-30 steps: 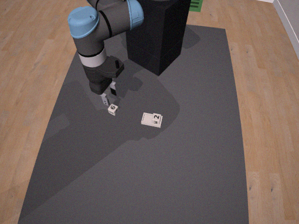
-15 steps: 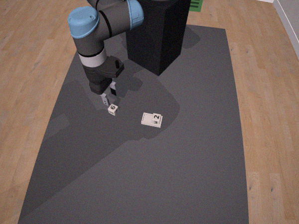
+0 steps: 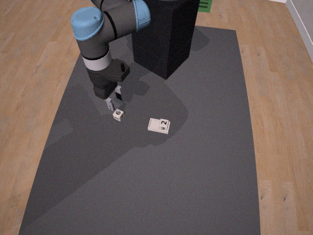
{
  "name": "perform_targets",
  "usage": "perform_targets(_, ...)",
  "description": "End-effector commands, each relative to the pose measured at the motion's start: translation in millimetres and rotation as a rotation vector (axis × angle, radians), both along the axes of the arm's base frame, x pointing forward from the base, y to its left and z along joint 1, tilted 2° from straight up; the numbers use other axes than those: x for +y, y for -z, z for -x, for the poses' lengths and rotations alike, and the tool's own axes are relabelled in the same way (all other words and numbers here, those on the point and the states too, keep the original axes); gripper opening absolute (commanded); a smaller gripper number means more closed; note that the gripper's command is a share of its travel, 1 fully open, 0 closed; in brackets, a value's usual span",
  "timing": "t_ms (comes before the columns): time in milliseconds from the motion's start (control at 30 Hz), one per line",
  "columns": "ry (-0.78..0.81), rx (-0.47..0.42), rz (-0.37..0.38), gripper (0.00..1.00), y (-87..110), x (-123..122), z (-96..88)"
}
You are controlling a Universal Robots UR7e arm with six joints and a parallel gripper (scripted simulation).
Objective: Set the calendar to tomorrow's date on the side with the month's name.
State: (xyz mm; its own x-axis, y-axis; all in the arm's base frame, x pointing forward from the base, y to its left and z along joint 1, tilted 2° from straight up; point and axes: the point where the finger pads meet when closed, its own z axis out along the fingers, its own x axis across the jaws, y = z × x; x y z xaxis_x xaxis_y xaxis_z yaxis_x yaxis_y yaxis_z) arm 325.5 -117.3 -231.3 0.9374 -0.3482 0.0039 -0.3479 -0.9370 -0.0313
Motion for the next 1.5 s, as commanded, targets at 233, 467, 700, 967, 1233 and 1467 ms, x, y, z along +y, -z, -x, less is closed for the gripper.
perform_targets(233, 0.000, -0.001, 0.001, 0.87, 4.3, 0, -0.4)
perform_targets(467, 0.000, -0.001, 0.001, 0.87, 12.0, 0, -0.5)
perform_targets(700, 0.000, -0.001, 0.001, 0.87, 22.4, 0, -0.7)
perform_targets(967, 0.000, -0.001, 0.001, 0.87, 32.0, 0, -0.9)
perform_targets(1233, 0.000, -0.001, 0.001, 0.87, 42.9, 1, -1.2)
perform_targets(1467, 0.000, -0.001, 0.001, 0.87, 47.4, 1, -1.3)
